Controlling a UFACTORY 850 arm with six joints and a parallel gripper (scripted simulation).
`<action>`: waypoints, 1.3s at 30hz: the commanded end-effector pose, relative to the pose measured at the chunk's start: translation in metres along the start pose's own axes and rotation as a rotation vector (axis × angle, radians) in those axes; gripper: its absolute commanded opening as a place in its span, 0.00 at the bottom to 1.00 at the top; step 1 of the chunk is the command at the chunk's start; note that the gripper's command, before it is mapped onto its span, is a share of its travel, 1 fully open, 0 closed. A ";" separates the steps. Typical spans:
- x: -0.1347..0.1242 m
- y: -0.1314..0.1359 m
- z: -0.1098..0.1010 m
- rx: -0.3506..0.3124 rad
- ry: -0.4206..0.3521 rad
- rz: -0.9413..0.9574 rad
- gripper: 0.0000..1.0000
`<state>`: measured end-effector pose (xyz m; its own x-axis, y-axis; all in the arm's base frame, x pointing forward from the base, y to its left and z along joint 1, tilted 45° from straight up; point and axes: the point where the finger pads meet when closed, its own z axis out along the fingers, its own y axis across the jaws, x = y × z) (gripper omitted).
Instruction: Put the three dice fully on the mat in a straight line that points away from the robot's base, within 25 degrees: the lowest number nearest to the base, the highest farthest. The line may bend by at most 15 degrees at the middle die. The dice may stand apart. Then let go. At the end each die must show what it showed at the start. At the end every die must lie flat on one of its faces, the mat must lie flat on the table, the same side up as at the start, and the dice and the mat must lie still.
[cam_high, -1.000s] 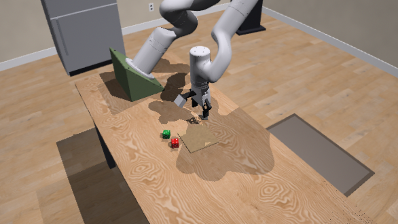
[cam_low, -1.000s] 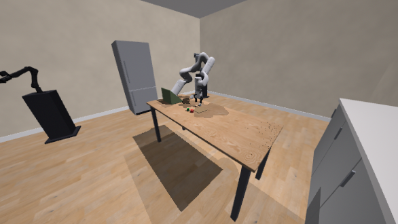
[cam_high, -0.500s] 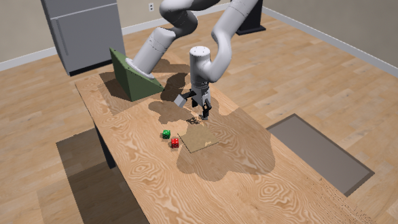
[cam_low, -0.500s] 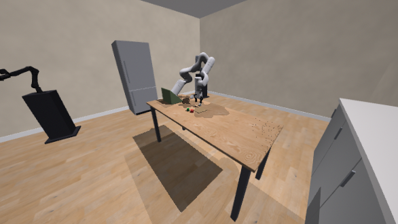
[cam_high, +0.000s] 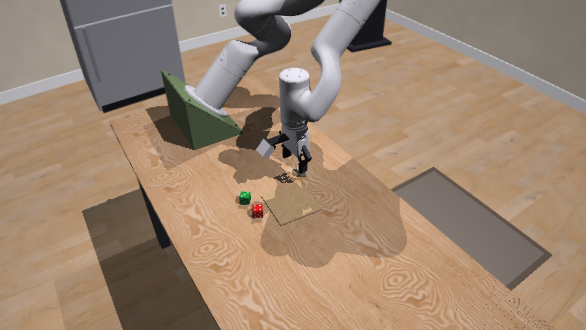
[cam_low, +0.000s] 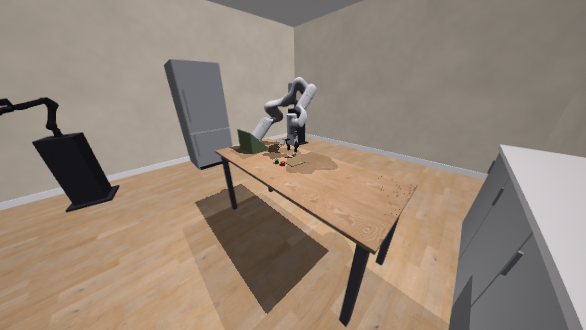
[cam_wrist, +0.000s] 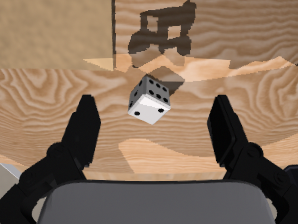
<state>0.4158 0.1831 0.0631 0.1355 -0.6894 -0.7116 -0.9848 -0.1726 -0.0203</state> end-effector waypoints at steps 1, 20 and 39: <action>0.000 -0.001 -0.001 0.001 0.000 0.000 1.00; 0.000 -0.001 -0.090 0.001 0.000 0.000 1.00; -0.006 -0.001 -0.099 0.002 0.000 0.148 1.00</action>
<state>0.4264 0.1138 0.1339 0.1038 -0.6942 -0.7123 -0.9887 -0.1500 0.0021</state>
